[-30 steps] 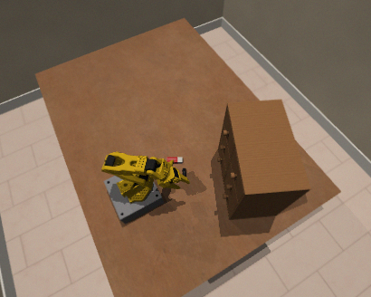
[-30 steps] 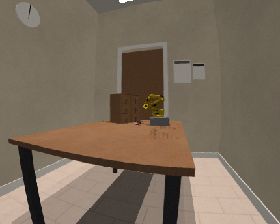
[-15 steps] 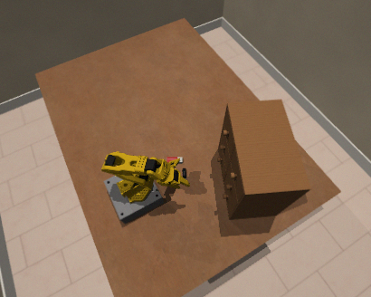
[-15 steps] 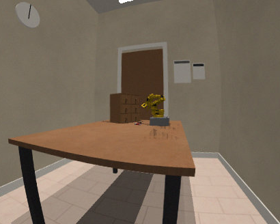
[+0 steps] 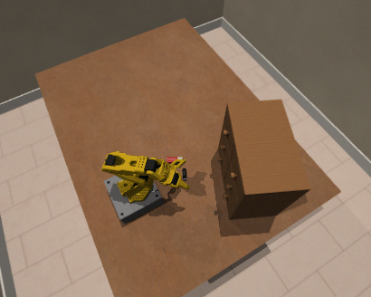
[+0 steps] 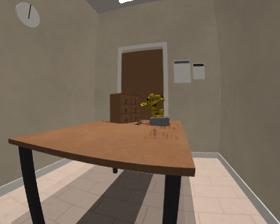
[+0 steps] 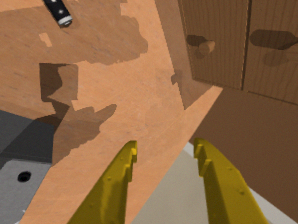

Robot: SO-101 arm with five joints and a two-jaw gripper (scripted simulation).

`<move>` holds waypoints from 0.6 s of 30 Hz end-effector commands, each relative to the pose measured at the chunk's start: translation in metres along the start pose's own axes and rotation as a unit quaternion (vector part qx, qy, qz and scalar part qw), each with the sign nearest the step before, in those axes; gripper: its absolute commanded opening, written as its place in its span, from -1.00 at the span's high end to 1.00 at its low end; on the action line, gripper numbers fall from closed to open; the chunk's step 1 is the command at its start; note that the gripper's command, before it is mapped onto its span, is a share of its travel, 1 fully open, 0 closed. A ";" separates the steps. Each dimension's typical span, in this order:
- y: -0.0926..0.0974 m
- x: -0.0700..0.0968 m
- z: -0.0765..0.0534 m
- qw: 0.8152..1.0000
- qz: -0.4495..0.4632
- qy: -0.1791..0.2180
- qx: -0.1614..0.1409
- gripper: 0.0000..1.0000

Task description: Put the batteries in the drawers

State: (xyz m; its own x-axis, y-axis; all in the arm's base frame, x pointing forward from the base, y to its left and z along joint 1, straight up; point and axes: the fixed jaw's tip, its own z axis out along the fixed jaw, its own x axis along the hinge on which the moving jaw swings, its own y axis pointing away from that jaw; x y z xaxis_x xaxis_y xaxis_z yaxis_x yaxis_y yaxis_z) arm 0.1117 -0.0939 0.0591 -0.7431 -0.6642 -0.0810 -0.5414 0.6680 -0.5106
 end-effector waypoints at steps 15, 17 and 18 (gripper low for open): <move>0.003 0.001 0.001 0.979 0.204 0.008 -0.006 0.57; 0.003 0.001 0.001 0.974 0.228 0.008 -0.006 0.57; 0.003 0.000 0.001 0.971 0.241 0.008 -0.006 0.57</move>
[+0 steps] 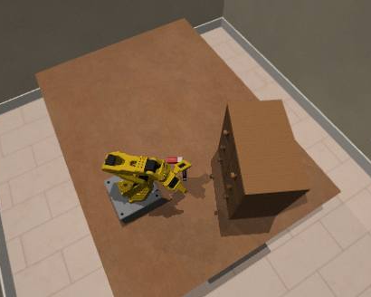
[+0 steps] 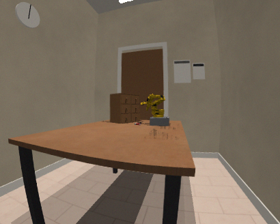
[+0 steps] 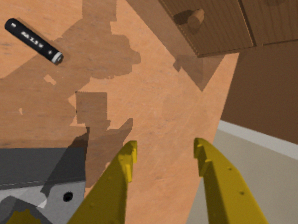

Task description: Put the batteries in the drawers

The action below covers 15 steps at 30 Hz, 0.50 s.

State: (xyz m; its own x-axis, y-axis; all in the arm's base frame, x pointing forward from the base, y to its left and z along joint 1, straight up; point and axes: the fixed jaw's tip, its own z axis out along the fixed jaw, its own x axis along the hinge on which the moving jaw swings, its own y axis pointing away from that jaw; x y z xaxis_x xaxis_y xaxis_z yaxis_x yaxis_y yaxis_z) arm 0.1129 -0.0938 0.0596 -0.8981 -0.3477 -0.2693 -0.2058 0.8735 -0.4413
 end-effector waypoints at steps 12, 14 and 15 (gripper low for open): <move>0.002 0.002 0.001 0.986 0.167 0.009 -0.003 0.57; 0.001 0.002 0.001 0.981 0.192 0.009 -0.003 0.57; 0.001 0.002 0.001 0.979 0.204 0.009 -0.003 0.57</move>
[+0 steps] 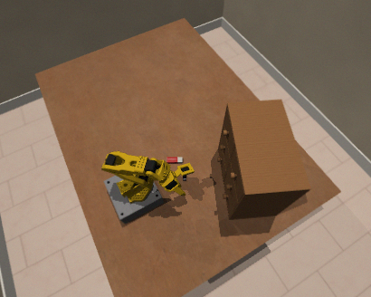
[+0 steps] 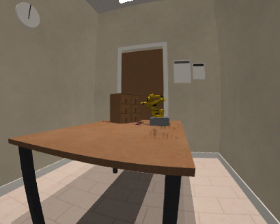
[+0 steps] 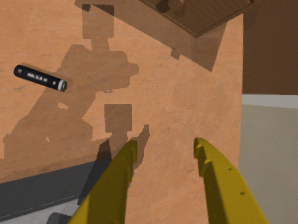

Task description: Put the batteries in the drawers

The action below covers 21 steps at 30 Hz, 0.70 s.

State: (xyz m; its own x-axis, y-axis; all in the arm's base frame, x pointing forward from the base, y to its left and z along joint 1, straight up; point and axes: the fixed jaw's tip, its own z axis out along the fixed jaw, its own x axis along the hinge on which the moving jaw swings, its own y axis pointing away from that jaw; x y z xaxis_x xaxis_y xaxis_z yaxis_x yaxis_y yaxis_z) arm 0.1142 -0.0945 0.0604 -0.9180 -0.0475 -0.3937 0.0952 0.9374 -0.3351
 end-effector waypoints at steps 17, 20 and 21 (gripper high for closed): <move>-0.001 0.002 0.001 0.974 0.228 0.010 0.001 0.57; -0.001 0.001 0.001 0.964 0.265 0.010 0.002 0.57; -0.002 0.001 0.001 0.961 0.277 0.010 0.002 0.57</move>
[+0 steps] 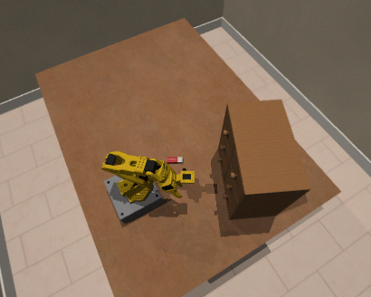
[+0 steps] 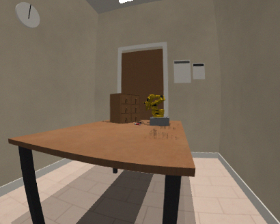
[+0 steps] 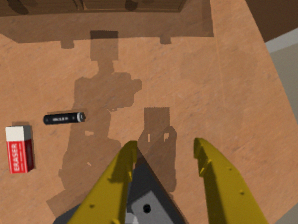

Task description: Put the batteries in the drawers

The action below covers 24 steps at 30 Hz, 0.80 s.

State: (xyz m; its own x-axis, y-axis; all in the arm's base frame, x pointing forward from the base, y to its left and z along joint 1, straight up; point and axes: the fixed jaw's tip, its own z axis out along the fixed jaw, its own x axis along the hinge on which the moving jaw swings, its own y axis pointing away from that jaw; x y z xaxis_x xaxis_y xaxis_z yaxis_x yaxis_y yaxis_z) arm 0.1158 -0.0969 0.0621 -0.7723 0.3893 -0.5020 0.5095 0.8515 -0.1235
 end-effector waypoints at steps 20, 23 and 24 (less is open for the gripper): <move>-0.001 0.003 0.001 0.995 0.104 0.009 0.002 0.57; -0.001 0.003 0.001 0.995 0.104 0.009 0.002 0.57; -0.001 0.003 0.001 0.995 0.104 0.009 0.002 0.57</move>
State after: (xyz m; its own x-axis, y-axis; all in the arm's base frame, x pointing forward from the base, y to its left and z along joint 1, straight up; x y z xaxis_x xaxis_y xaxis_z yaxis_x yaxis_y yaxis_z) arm 0.1164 -0.0982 0.0628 -0.6625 0.5429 -0.5161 0.6471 0.7619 -0.0292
